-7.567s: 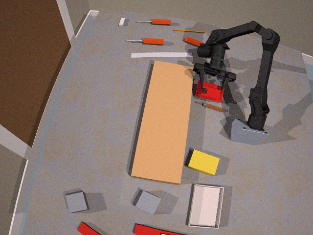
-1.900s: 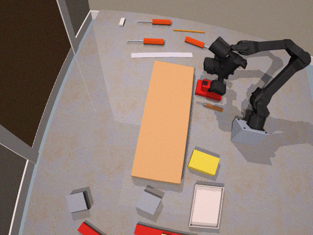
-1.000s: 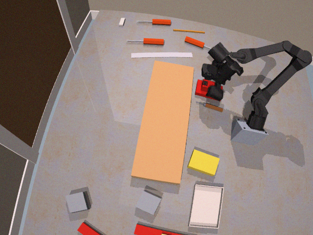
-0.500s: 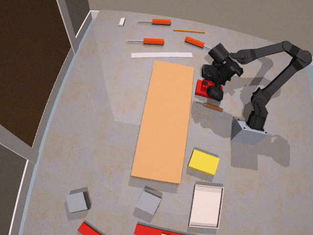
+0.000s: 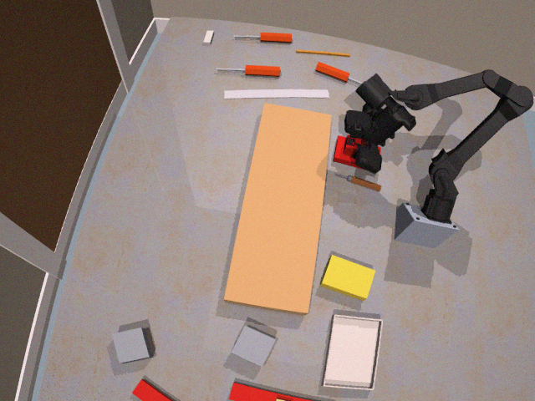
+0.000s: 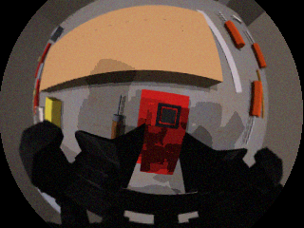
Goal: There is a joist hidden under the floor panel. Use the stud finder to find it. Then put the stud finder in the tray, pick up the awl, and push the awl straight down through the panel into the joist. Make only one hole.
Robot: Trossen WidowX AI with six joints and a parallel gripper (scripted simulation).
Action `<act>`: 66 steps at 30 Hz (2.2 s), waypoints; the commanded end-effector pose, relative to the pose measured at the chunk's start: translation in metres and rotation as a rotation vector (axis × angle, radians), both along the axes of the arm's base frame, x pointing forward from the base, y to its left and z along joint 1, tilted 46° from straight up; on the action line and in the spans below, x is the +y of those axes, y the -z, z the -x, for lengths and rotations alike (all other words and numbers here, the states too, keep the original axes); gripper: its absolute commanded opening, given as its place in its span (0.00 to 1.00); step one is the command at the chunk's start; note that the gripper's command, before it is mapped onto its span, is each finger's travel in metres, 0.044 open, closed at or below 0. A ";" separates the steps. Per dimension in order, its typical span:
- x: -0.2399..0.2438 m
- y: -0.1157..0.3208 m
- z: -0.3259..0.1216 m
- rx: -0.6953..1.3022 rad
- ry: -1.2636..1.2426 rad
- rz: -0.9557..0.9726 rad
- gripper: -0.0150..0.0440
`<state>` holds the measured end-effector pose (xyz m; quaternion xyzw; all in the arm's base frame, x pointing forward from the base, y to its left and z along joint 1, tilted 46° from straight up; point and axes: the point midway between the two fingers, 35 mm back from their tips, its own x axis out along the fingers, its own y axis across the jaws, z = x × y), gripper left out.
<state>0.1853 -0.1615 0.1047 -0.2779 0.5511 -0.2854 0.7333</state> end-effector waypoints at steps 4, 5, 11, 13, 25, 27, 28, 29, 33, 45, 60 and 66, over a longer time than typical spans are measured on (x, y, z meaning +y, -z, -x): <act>0.007 -0.004 -0.003 0.004 0.000 -0.010 0.29; 0.010 -0.006 -0.003 0.004 0.001 -0.014 0.25; 0.027 -0.019 -0.007 0.008 0.005 -0.029 0.25; 0.033 -0.024 -0.008 0.009 0.006 -0.031 0.25; 0.066 -0.058 -0.007 0.009 0.002 -0.017 0.25; 0.071 -0.064 -0.006 0.008 0.000 -0.011 0.25; 0.072 -0.066 -0.005 0.007 -0.001 -0.008 0.25; 0.073 -0.068 -0.005 0.006 -0.002 -0.007 0.25; 0.074 -0.070 -0.007 0.006 -0.003 -0.005 0.25; 0.073 -0.089 -0.055 0.022 -0.019 -0.008 0.25; 0.065 -0.102 -0.126 0.041 -0.042 -0.009 0.25; 0.059 -0.102 -0.155 0.048 -0.052 -0.008 0.25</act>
